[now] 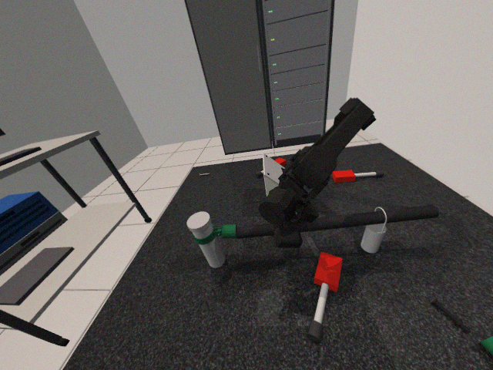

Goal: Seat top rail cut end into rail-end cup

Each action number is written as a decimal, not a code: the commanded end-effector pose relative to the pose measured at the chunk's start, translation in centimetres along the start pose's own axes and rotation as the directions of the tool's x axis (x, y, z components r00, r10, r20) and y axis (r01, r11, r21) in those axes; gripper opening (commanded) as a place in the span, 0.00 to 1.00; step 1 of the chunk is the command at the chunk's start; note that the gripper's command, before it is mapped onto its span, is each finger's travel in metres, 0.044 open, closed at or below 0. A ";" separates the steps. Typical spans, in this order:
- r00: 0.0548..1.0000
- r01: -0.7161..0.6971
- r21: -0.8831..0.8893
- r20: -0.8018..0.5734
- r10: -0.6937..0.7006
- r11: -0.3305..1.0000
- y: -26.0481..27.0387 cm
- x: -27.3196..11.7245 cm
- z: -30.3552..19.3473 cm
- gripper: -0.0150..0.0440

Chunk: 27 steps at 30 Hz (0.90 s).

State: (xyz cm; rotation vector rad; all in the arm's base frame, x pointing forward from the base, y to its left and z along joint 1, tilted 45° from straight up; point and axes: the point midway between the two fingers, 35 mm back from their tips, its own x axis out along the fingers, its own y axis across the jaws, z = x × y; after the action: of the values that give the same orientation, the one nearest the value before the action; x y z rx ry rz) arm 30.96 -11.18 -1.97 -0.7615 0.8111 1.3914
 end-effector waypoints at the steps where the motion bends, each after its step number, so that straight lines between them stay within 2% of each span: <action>1: 0.998 0.037 0.002 -0.044 -0.036 0.999 -0.9 -1.1 -1.4 0.25; 27: 0.998 0.036 0.002 -0.044 -0.036 0.999 0.1 -1.2 -1.8 0.25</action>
State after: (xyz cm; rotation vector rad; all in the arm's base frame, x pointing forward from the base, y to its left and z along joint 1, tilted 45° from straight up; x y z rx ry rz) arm 31.14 -12.55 -1.80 -0.7979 0.8190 1.3567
